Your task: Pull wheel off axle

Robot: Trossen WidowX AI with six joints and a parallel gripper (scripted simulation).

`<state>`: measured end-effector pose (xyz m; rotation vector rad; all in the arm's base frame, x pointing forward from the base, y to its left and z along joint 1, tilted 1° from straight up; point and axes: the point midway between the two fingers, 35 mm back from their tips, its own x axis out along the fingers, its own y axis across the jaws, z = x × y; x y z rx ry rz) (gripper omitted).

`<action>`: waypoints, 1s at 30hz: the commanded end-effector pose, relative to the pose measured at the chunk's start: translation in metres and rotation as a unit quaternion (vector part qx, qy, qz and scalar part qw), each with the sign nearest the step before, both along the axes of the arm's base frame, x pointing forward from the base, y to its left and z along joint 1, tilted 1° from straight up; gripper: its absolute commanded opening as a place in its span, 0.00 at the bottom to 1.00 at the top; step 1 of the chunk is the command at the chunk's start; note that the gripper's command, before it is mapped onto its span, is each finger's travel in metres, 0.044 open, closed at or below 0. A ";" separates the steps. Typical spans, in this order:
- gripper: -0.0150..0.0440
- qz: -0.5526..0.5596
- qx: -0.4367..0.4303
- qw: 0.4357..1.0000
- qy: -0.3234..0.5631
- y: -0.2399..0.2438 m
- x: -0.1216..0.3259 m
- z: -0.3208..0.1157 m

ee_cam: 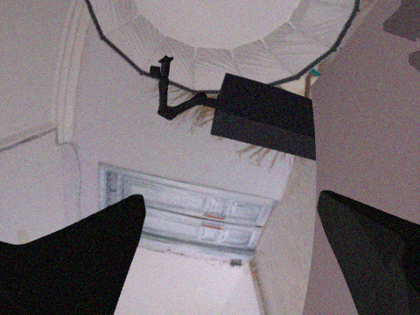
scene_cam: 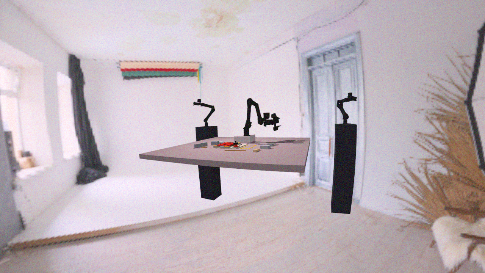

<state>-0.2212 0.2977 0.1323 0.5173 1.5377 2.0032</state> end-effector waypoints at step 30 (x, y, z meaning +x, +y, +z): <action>0.76 -0.356 -0.162 0.892 -0.225 0.127 0.290 -0.055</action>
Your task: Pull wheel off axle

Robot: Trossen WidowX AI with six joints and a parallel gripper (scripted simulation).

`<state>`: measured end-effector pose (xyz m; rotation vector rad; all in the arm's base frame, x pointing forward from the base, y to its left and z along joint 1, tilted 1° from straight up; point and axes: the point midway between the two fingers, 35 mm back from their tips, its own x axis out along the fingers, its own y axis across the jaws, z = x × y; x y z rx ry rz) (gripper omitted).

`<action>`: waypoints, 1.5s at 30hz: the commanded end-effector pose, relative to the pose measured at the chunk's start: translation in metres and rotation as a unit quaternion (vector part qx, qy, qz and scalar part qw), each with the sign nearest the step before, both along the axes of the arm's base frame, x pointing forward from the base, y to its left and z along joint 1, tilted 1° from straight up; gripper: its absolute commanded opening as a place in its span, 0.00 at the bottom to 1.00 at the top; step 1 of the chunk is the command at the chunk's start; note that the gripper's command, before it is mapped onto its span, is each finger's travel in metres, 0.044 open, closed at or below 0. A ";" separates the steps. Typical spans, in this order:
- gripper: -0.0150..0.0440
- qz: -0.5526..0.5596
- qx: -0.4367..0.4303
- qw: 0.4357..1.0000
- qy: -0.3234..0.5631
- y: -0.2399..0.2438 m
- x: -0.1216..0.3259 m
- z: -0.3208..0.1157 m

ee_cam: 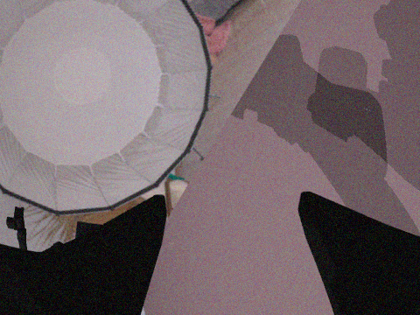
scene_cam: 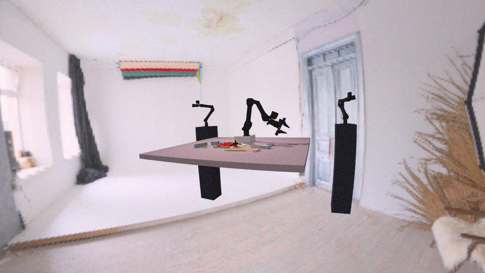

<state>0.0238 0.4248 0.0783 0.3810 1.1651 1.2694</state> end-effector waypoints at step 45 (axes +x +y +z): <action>0.76 -0.278 -0.498 0.821 0.043 -0.368 0.338 0.014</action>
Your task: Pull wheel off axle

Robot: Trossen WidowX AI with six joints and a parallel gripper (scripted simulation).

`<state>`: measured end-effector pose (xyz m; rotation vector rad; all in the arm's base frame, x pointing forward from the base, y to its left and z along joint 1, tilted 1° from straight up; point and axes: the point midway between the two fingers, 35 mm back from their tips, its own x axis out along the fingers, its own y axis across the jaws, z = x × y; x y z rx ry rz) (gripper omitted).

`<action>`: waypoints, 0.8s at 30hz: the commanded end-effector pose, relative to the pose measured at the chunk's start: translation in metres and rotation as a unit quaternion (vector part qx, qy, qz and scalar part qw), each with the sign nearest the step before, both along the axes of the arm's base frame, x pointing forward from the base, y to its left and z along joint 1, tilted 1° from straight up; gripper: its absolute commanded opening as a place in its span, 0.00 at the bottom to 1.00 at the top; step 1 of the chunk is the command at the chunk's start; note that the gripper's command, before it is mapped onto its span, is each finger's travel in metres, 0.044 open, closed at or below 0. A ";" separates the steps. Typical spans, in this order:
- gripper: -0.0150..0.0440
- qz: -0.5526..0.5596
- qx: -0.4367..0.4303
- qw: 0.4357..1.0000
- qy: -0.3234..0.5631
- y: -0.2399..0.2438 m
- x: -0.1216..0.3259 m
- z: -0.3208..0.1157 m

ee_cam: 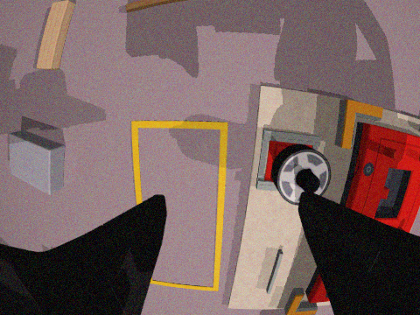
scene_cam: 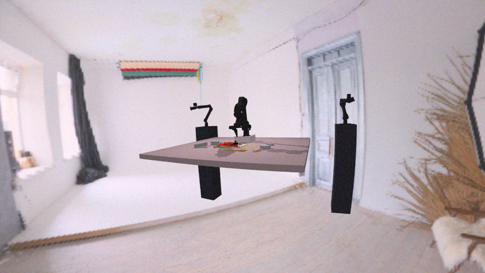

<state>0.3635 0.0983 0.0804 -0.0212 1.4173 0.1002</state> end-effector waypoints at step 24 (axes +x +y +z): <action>0.76 -0.024 -0.029 0.998 0.047 -0.048 0.005 -0.009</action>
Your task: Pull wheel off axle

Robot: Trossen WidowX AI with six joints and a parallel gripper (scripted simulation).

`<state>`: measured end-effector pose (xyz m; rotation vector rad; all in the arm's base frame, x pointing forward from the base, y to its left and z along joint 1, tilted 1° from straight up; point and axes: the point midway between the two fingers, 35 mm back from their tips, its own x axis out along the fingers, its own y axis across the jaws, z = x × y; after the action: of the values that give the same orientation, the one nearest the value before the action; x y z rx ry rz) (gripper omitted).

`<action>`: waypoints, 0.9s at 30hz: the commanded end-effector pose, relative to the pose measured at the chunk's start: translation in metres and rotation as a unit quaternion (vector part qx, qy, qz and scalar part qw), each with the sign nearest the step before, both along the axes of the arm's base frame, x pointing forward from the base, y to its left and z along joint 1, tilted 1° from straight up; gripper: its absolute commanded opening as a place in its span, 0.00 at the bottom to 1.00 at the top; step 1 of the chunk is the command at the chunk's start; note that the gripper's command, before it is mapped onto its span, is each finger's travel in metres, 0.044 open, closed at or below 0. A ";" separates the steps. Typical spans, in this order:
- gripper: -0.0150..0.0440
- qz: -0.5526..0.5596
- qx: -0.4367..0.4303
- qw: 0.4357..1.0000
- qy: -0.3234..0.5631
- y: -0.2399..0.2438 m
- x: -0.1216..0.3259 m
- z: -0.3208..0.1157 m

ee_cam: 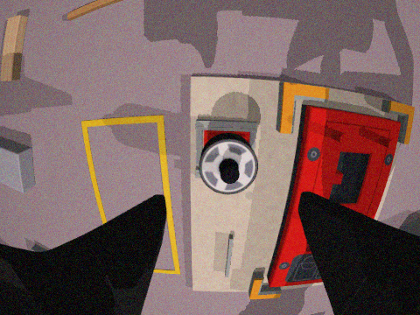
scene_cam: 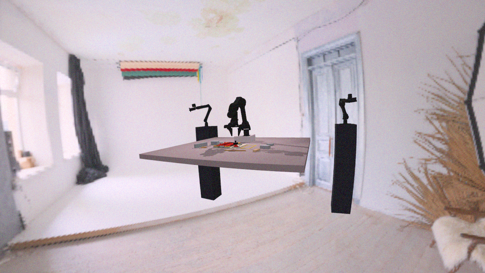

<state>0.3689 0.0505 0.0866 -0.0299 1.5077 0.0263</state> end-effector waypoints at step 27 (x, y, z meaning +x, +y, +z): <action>0.41 0.000 -0.001 1.000 0.010 0.000 -0.002 -0.062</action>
<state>0.3671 0.0503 0.0238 -0.0324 1.5276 0.0244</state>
